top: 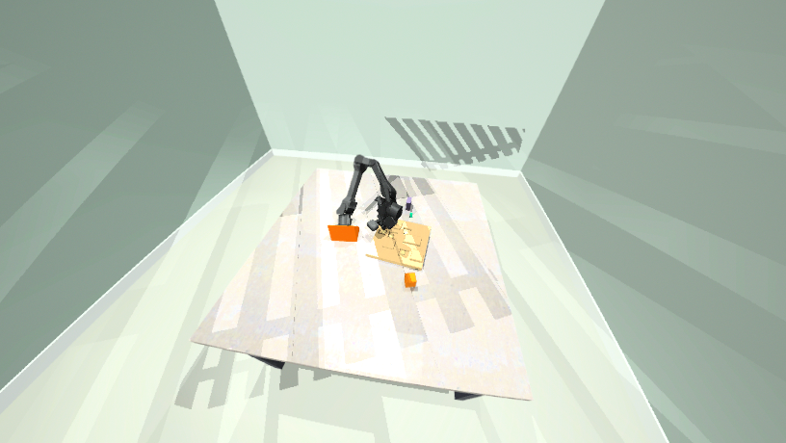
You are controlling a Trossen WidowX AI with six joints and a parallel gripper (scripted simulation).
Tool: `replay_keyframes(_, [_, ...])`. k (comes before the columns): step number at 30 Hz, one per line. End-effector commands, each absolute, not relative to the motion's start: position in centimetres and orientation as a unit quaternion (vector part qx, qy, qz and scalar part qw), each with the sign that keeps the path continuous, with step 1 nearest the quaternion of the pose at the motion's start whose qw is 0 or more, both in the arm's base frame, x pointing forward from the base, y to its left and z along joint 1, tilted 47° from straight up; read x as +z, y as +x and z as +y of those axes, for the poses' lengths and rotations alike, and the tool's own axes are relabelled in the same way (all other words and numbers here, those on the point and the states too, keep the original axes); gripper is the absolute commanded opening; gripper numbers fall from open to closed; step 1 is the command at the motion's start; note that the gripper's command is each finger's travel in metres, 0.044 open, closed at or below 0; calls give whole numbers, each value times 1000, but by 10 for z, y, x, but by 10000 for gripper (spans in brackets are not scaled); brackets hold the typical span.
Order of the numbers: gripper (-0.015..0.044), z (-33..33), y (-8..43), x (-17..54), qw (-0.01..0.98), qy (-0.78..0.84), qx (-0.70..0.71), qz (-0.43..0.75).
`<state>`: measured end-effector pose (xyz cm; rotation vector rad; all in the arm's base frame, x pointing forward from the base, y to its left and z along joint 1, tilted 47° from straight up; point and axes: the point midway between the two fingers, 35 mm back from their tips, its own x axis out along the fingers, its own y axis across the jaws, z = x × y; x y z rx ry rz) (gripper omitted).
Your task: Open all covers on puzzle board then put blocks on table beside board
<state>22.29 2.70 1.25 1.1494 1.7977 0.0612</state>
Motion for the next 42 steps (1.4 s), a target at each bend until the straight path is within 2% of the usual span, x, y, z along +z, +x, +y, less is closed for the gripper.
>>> replay_keyframes(1, [0,26,223,12,484,469,25,738])
replay_keyframes(42, [0,34,221,4,483,469,25,738])
